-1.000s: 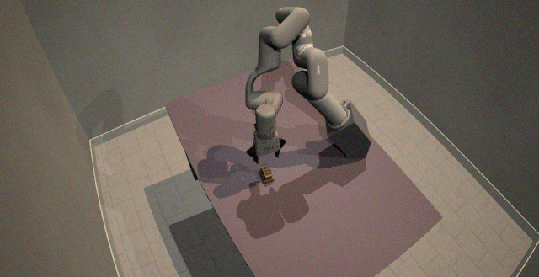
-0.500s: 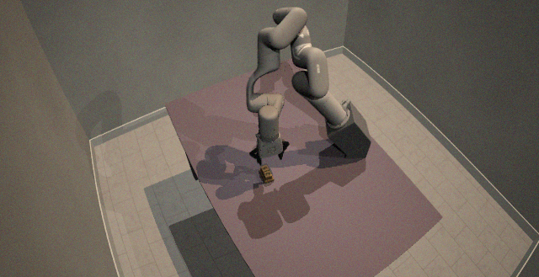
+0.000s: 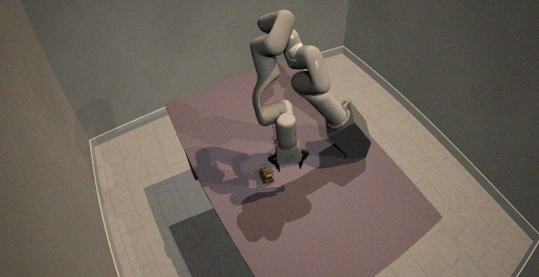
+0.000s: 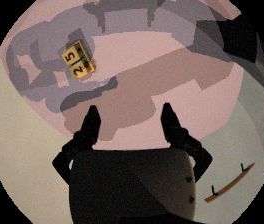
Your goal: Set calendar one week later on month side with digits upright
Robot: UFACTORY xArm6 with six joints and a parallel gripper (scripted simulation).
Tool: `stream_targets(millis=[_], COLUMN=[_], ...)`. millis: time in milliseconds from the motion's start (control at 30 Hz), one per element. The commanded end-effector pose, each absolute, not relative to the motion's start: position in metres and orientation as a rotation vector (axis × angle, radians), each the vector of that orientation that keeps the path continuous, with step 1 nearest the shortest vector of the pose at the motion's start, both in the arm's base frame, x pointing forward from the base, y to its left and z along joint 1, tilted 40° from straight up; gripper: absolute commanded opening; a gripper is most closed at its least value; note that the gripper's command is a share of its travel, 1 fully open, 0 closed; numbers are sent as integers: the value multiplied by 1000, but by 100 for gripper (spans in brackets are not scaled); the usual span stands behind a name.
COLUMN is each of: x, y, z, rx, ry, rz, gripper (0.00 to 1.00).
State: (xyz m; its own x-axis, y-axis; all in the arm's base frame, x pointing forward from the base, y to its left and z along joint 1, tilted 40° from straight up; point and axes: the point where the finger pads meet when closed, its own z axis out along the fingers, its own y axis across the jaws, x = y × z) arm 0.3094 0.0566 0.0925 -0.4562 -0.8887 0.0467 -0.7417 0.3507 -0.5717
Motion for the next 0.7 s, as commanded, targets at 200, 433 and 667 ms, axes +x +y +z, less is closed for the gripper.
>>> stream_targets(millis=[200,433,667], x=[306,312,324], y=[78,74,67], z=[71,62,45], rx=[-1278,-1277,-1277], ry=[2350,2349,2349], rz=[-864,-864,-864], gripper=[100,100,100])
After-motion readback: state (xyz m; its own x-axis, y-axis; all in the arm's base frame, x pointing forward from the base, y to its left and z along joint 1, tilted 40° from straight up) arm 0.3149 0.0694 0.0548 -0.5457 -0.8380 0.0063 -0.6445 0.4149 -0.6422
